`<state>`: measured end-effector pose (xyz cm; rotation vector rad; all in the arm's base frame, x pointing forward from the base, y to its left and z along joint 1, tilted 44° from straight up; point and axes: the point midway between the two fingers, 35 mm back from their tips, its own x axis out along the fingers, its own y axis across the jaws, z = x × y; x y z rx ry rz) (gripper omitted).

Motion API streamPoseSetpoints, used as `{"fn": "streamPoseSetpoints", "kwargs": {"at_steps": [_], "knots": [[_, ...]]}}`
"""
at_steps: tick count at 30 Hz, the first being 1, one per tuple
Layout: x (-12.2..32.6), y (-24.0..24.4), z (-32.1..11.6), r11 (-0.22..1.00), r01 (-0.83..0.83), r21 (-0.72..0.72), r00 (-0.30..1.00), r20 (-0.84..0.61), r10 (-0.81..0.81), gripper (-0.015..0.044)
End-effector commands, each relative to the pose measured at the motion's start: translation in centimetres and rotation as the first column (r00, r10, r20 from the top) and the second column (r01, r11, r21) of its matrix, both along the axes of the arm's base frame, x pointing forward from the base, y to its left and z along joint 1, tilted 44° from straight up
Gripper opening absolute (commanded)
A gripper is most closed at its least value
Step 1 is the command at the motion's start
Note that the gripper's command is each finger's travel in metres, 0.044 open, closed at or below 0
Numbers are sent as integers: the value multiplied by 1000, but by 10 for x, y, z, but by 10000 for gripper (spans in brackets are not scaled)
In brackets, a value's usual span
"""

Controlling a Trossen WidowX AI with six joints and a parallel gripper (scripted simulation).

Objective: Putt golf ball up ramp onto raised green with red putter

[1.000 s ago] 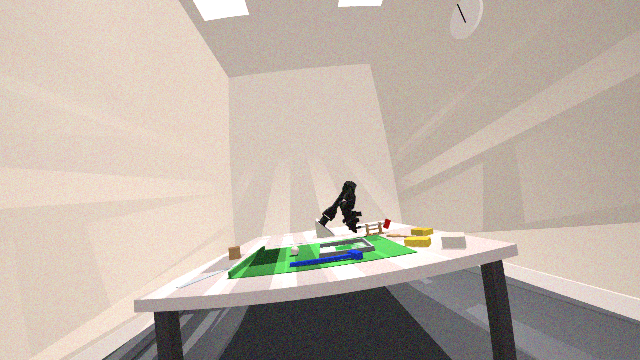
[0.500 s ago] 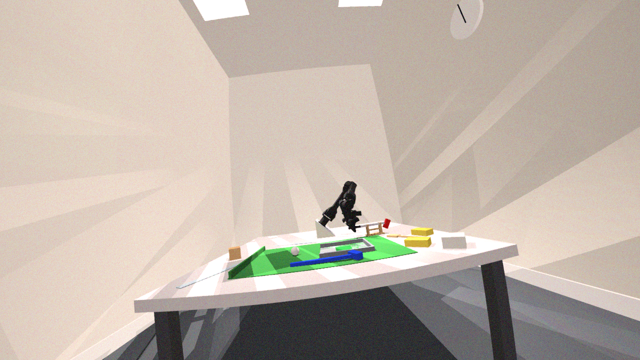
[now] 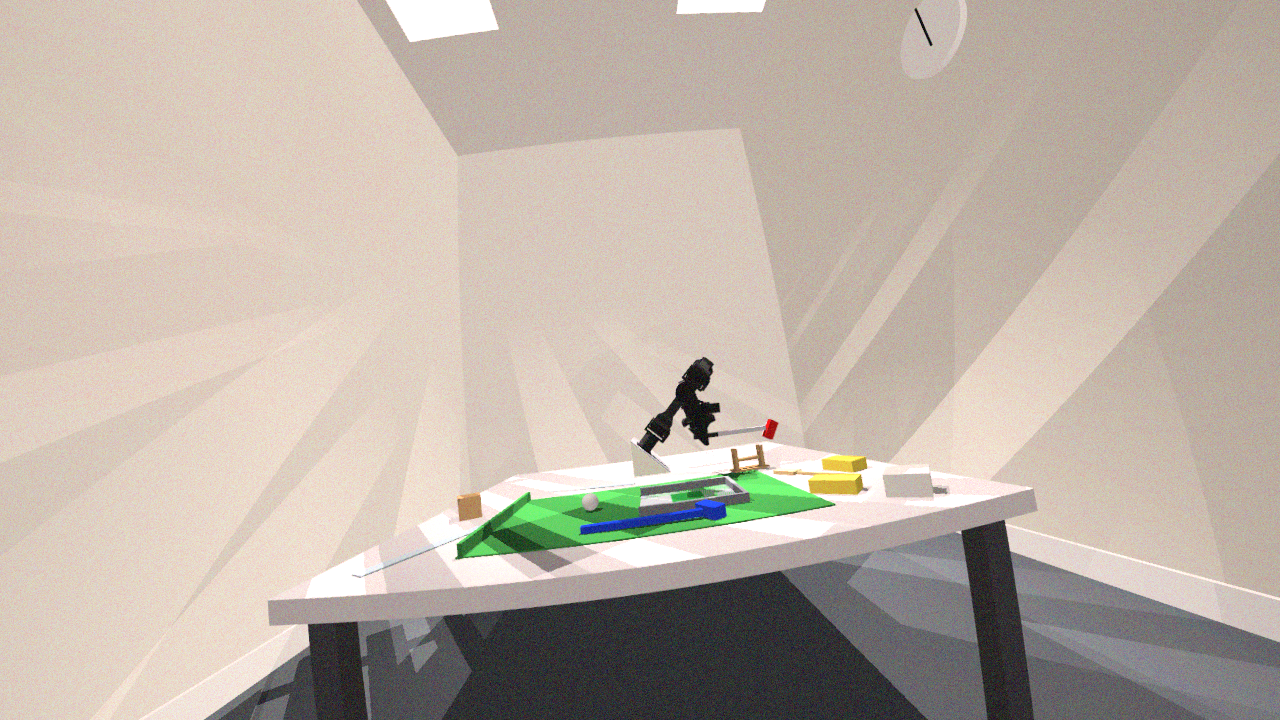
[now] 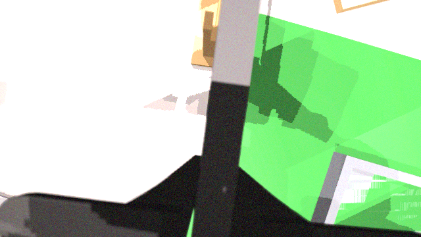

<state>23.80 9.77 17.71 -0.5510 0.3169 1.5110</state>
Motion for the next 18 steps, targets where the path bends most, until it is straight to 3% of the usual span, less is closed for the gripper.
{"fn": "streamPoseSetpoints", "kwargs": {"at_steps": [1, 7, 18], "knots": [[-2, -13, 15, 1000, 2, 9, 1000, 0, -2, 0], [-1, -16, 15, 1000, 14, 5, 1000, -13, -14, 0], [36, -67, -17, 975, 207, -76, 948, -231, -219, 0]]}}
